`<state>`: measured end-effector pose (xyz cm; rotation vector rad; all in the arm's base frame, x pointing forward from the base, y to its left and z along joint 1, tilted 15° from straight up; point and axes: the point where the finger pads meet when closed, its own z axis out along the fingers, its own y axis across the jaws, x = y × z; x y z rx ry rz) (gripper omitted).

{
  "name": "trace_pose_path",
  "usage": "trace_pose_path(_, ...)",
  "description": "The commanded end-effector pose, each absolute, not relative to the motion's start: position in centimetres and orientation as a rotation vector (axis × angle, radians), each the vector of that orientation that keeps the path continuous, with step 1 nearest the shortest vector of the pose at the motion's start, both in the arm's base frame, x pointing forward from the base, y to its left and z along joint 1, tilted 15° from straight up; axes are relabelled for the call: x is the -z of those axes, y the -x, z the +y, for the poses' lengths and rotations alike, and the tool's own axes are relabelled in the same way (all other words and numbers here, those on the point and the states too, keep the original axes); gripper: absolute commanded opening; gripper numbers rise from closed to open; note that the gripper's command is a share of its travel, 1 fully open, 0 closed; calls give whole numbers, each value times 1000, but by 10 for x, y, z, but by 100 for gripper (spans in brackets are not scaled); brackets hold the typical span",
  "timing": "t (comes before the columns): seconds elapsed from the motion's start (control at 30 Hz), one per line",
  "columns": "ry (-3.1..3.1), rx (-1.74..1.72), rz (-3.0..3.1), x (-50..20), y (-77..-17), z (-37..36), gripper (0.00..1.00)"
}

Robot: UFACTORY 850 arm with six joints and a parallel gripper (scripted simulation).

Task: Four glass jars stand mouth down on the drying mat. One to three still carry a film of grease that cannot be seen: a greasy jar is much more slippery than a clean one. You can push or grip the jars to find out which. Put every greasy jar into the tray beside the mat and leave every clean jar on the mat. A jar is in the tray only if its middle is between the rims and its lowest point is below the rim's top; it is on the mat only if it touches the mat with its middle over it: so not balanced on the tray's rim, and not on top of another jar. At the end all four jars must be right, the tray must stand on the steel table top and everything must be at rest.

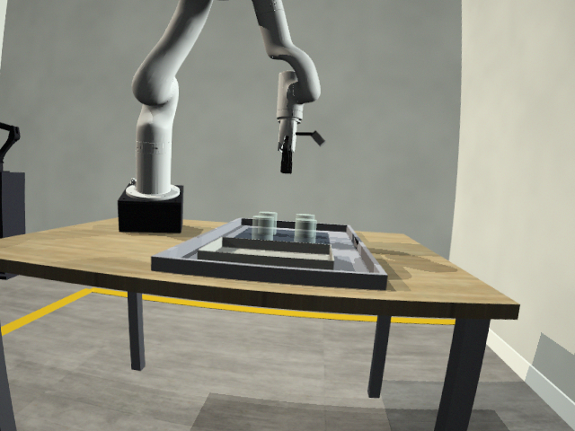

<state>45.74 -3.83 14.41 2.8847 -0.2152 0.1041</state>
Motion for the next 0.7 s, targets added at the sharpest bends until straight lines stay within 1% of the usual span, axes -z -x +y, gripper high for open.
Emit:
trace_pose_path(0.0, -2887, -103, -215, -145, -458, -38, 0)
trace_pose_path(0.6, -2887, -103, -215, -145, -458, -38, 0)
trace_pose_path(0.67, -2887, -103, -215, -129, -459, -42, 0)
